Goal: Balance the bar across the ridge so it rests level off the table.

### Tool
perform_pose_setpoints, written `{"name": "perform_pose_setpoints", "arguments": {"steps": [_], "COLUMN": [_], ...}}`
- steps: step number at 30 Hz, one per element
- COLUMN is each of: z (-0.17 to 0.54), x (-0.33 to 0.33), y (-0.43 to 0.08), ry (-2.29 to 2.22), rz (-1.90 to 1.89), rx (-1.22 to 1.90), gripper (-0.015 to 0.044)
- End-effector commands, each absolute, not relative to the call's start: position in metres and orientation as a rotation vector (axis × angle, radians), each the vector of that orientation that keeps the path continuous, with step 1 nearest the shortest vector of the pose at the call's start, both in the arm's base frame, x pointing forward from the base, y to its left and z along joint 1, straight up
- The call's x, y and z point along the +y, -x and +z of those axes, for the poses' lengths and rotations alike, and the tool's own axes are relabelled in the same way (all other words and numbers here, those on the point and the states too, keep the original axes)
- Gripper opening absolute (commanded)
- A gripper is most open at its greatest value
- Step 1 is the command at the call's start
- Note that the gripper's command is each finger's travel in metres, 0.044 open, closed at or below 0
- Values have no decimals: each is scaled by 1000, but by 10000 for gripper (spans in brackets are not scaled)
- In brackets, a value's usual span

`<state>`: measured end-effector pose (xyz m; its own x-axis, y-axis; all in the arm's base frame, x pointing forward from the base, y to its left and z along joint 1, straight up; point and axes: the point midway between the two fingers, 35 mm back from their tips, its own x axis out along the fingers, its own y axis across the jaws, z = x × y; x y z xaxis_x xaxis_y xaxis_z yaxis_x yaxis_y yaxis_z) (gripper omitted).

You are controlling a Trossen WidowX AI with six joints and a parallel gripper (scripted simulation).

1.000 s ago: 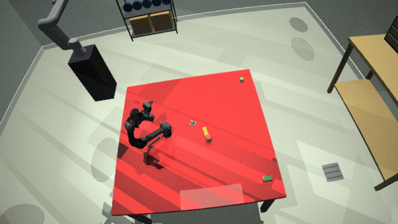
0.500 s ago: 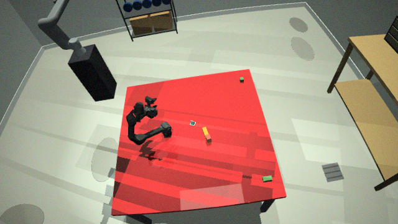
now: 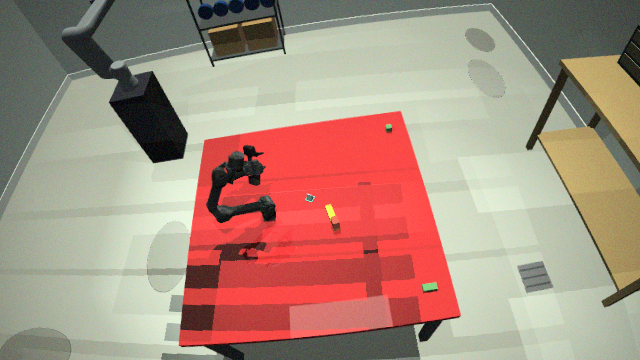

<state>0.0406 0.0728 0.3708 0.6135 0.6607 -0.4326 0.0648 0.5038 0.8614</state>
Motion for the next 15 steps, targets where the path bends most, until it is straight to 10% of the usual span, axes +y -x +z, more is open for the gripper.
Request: {"name": "perform_pose_setpoints", "arguments": {"steps": [1,15], "z": [371,361], "x": [76,81], "y": [-56,-110], "ry": [-888,-511], "rz": [403,369], "rx": [836,826], "gripper": [315,315]}}
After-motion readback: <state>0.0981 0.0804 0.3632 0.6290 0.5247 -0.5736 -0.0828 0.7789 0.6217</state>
